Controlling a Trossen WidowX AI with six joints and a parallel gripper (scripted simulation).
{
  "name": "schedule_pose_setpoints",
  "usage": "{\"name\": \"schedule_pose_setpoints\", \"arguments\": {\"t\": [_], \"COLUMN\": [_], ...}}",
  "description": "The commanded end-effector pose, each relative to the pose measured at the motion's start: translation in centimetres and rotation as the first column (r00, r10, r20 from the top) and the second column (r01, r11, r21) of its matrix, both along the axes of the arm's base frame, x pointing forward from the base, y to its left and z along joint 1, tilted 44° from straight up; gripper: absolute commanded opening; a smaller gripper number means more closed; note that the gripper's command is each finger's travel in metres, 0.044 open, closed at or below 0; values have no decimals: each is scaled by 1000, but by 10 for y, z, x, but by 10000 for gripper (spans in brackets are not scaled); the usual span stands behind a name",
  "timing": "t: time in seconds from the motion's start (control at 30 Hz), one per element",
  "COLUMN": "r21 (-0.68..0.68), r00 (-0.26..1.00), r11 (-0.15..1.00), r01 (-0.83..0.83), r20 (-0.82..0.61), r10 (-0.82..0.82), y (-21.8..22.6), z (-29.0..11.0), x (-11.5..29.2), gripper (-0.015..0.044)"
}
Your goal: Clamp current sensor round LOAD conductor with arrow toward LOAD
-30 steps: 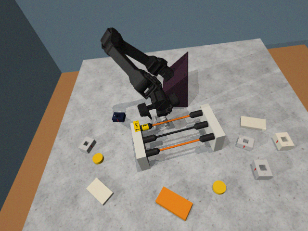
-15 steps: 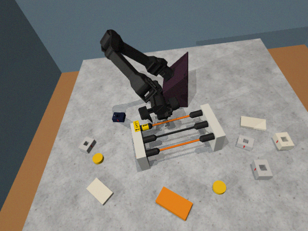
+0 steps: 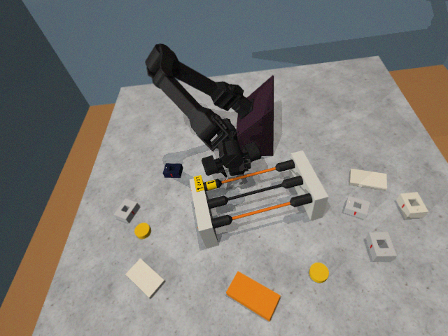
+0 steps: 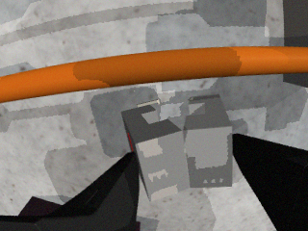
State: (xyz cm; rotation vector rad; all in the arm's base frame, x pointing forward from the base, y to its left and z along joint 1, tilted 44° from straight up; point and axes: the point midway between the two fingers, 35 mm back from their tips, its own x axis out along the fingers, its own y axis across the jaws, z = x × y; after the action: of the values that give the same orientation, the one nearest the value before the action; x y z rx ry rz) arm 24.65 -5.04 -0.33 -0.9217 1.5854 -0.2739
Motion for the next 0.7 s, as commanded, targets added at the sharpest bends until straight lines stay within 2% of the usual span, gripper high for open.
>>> {"name": "schedule_pose_setpoints", "arguments": {"t": [0.0,0.23,0.43,0.67], "r21": [1,1,8,14], "r00": [1000,1000,1000,1000], "r11": [1000,1000,1000,1000], "r01": [2,2,-1,-4], "r20": [1,1,0,-5], "r10": [-2,-2,1,4], "y": [0,0,15,46], "z": [0,0,13,41], "x": [0,0,4,5], "gripper": [210,163,6,0]}}
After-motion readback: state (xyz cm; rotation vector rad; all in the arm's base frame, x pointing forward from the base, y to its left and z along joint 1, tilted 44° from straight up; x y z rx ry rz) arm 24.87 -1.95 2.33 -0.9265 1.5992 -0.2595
